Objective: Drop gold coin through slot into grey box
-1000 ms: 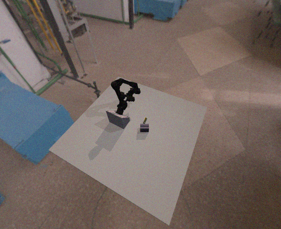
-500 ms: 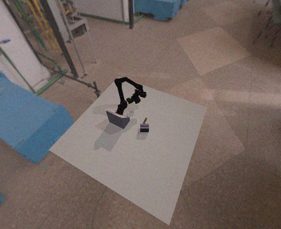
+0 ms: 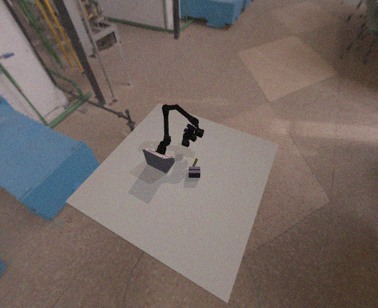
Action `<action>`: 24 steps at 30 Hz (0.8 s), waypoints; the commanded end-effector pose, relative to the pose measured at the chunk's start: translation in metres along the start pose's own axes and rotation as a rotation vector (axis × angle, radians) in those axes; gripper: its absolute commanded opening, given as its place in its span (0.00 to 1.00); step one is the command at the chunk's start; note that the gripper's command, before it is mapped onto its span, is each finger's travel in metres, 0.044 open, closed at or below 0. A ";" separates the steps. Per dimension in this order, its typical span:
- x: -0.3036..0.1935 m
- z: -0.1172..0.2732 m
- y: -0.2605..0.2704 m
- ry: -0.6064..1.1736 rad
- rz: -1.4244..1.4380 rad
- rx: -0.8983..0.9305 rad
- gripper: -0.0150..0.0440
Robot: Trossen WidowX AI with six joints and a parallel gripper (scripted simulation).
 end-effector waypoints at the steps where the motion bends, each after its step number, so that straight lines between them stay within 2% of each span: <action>1: 0.042 0.030 -0.042 -0.157 0.511 0.030 0.53; 18: 0.068 0.072 -0.139 -0.393 1.195 -0.114 0.53; 24: 0.070 0.075 -0.148 -0.408 1.242 -0.134 0.53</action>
Point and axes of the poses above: the point midway between the two fingers, 35 mm back from their tips, its own z axis back along the fingers, its own y axis across the jaws, x = y × z, the point moved 9 cm from there along z, back along the fingers, and after that the axes turned 9 degrees about -z, right-handed, at the moved point
